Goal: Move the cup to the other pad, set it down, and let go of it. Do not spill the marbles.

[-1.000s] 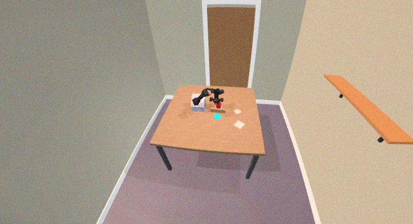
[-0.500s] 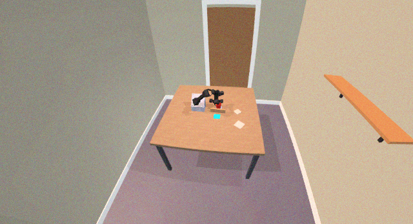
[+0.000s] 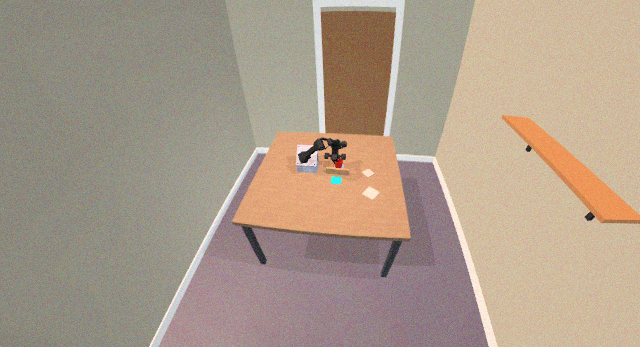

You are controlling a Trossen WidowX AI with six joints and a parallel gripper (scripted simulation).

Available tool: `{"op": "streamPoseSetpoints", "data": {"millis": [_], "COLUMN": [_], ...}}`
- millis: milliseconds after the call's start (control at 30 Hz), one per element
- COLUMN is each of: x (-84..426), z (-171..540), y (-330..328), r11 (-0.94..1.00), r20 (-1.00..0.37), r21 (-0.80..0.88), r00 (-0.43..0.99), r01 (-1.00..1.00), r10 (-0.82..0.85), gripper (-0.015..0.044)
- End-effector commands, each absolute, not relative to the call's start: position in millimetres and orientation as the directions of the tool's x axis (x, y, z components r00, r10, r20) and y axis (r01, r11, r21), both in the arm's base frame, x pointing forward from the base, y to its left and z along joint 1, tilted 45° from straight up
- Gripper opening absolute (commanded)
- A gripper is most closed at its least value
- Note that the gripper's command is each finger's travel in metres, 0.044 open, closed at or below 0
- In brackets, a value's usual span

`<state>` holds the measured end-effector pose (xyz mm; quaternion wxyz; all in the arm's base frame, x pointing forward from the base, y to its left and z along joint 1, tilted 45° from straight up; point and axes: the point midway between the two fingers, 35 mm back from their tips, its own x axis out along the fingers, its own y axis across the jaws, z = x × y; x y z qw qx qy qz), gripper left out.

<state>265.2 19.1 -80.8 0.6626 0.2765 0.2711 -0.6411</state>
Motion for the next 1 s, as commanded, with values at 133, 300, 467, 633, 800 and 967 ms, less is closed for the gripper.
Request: {"op": "streamPoseSetpoints", "data": {"millis": [133, 300, 467, 633, 800, 967], "x": [266, 267, 267, 267, 266, 265], "z": [-78, -67, -54, -40, -27, -24], "y": [22, 35, 49, 63, 77, 81], "r11": [0.024, 0.026, 0.027, 0.028, 0.028, 0.028], "r20": [-0.714, -0.715, -0.716, -0.715, -0.713, -0.712], "r21": [0.019, 0.017, 0.016, 0.014, 0.013, 0.013], "r00": [0.031, 0.031, 0.030, 0.030, 0.029, 0.029], "r01": [1.000, 1.000, 1.000, 1.000, 1.000, 1.000], "r10": [-0.699, -0.698, -0.698, -0.699, -0.701, -0.701], "gripper": [0.0000, 0.0000, 0.0000, 0.0000, 0.0000, 0.0000]}}
